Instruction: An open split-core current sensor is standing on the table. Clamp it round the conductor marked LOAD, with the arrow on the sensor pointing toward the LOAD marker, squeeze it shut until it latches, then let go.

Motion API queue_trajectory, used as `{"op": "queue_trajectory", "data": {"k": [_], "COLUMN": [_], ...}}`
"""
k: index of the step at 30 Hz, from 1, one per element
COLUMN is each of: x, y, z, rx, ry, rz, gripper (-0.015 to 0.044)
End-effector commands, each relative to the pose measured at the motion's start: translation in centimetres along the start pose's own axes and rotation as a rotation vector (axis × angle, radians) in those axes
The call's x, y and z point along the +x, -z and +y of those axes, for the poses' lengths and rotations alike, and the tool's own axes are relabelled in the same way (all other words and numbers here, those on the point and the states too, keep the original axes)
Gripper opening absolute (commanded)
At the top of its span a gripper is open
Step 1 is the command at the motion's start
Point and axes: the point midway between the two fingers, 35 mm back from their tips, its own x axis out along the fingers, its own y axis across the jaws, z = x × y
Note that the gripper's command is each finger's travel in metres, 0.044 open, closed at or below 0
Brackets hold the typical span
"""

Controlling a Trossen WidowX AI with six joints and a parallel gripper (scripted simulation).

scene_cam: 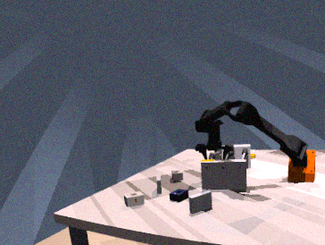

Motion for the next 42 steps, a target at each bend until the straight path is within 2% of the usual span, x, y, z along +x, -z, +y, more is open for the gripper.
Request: {"op": "queue_trajectory", "data": {"k": [1, 29, 42], "x": [-0.1, 0.0, -1.4], "y": [0.0, 0.0, 0.1], "z": [0.0, 0.0, -0.1], "rx": [0.001, 0.000, 0.009], "ry": [0.000, 0.003, 0.195], "rz": [0.000, 0.000, 0.000], "gripper": [0.0000, 0.0000, 0.0000]}}
